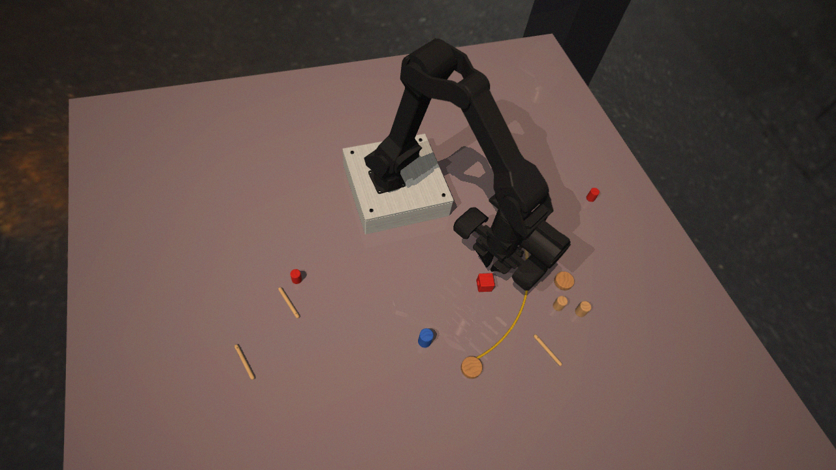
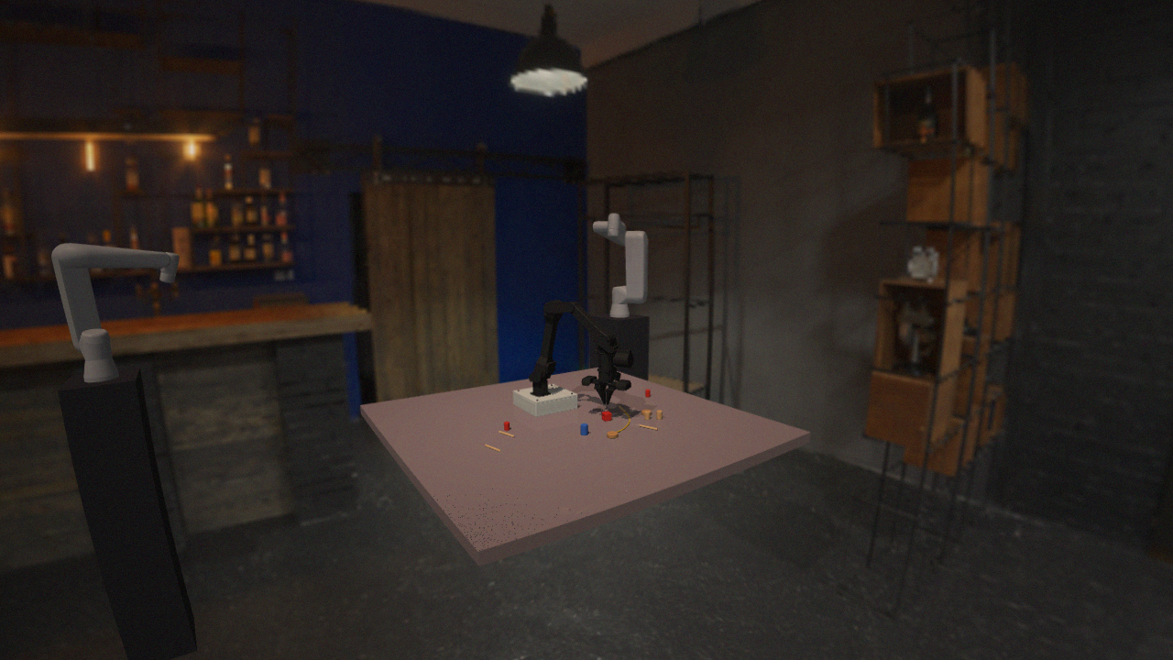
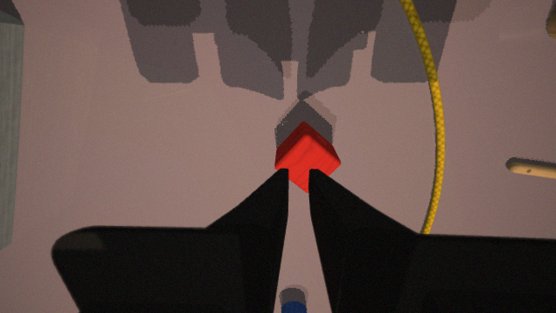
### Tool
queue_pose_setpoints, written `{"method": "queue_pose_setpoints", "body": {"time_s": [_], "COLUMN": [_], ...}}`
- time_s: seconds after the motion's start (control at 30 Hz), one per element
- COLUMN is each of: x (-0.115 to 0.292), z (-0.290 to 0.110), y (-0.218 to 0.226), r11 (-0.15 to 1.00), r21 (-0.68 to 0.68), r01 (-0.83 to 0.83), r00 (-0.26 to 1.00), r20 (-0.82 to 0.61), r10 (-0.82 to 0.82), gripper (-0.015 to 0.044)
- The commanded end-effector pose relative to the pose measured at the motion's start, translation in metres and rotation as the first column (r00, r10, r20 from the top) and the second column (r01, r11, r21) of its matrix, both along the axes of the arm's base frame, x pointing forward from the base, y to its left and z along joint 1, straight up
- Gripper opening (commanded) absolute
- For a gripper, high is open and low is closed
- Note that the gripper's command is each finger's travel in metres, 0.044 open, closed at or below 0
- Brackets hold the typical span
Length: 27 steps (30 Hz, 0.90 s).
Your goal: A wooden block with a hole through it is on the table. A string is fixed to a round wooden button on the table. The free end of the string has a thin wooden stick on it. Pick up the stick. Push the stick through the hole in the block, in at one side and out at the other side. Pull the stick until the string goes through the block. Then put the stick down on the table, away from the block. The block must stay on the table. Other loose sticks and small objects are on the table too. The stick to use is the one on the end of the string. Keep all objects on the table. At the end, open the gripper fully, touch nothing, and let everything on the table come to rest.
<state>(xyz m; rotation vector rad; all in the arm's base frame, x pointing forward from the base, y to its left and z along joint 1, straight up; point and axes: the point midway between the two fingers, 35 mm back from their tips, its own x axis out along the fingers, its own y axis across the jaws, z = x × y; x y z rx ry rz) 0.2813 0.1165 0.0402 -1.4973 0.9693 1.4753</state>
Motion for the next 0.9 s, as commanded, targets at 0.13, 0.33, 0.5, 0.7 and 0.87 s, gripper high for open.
{"method": "queue_pose_setpoints", "body": {"time_s": [0.13,0.33,0.5,0.7,0.87], "x": [0.0000,0.0000,0.0000,0.0000,0.0000], "z": [0.0000,0.0000,0.0000,0.0000,0.0000], "y": [0.0000,0.0000,0.0000,0.0000,0.0000], "r11": [1.000,1.000,1.000,1.000,1.000], "r21": [0.000,0.000,0.000,0.000,0.000], "r01": [0.000,0.000,0.000,0.000,0.000], "r00": [1.000,1.000,1.000,1.000,1.000], "r20": [0.000,0.000,0.000,0.000,0.000], "r10": [0.000,0.000,0.000,0.000,0.000], "gripper": [0.0235,0.0130,0.0000,0.0000,0.0000]}}
